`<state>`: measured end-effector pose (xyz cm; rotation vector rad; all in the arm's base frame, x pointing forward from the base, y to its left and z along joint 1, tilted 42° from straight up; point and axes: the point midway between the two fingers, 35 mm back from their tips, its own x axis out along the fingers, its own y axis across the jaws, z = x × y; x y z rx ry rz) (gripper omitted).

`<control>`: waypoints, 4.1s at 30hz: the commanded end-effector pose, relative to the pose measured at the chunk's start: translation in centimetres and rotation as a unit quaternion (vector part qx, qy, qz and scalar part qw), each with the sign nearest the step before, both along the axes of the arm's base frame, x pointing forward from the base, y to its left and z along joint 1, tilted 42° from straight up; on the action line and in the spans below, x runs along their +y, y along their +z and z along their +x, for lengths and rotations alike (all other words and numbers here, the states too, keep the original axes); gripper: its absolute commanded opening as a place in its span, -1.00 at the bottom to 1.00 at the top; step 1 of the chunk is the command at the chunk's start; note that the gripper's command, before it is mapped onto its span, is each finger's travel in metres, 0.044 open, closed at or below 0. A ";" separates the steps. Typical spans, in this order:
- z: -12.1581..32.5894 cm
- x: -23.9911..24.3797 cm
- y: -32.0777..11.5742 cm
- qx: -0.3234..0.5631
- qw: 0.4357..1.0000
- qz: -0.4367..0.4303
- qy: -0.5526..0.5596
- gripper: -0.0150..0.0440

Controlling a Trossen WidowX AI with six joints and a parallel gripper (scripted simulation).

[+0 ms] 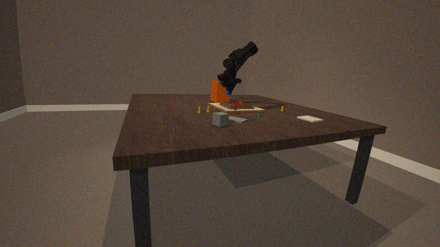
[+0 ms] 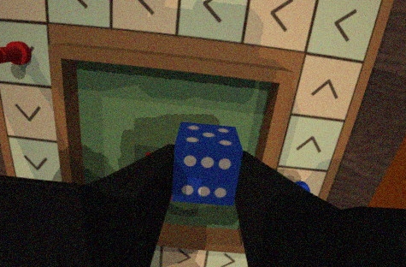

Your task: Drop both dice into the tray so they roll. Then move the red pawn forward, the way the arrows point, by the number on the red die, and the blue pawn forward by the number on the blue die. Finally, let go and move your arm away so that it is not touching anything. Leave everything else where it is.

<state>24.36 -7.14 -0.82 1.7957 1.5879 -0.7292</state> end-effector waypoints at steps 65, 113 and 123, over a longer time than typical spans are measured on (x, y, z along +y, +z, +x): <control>-1.1 1.1 3.9 0.058 0.914 -0.399 -0.050 -0.14; 11.5 -2.3 -0.9 -0.467 0.687 -0.092 0.549 0.19; 14.2 -2.2 -1.7 -0.549 0.537 -0.104 0.632 0.19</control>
